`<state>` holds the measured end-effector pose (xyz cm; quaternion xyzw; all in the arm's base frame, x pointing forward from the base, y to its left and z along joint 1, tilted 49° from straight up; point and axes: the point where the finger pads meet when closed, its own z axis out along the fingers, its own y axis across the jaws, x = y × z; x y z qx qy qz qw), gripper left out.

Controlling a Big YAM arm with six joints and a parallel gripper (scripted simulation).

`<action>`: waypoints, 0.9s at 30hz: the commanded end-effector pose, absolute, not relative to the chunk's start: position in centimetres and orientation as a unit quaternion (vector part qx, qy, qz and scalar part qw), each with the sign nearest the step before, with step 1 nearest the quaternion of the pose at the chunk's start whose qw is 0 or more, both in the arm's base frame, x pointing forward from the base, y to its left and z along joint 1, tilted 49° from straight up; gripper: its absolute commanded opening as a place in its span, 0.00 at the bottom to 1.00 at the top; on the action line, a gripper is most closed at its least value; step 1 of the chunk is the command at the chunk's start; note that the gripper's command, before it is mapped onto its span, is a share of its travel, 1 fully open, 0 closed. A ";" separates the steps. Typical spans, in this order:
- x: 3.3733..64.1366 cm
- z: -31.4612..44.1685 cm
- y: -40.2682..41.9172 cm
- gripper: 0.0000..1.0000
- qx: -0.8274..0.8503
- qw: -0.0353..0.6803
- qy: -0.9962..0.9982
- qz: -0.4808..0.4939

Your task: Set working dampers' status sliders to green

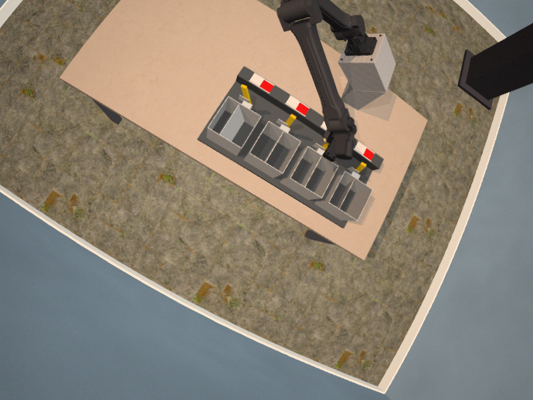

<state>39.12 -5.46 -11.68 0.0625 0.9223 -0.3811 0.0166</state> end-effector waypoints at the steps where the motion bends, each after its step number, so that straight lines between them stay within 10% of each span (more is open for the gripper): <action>1: 38.9 -12.6 -5.9 0.36 0.055 0.014 0.923 -0.382; 27: 39.3 -13.1 -6.5 0.36 0.058 0.019 0.923 -0.380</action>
